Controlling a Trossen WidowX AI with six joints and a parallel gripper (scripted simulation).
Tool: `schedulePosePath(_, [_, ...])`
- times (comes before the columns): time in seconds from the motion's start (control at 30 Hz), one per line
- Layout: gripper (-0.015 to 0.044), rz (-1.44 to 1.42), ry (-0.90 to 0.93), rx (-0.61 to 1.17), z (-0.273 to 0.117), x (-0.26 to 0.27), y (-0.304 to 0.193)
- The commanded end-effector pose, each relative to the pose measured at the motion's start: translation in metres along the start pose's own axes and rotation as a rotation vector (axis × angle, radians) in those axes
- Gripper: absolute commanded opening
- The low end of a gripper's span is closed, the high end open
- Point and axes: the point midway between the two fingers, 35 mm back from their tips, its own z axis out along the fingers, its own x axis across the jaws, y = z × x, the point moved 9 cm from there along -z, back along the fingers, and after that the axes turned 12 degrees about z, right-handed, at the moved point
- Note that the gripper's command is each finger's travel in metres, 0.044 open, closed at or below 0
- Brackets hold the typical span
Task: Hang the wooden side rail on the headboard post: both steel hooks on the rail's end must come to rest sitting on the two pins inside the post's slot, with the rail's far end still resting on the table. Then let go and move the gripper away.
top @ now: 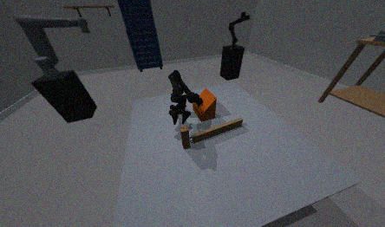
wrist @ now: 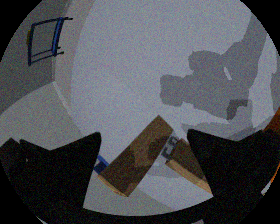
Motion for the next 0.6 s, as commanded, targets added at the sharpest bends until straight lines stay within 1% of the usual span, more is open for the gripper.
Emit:
schedulePosePath(0.0, [0.044,0.152,-0.009,-0.005,0.001,-0.009,-0.011])
schedulePosePath(0.57, [0.044,0.905,0.019,0.019,-0.011,-0.048,-0.055])
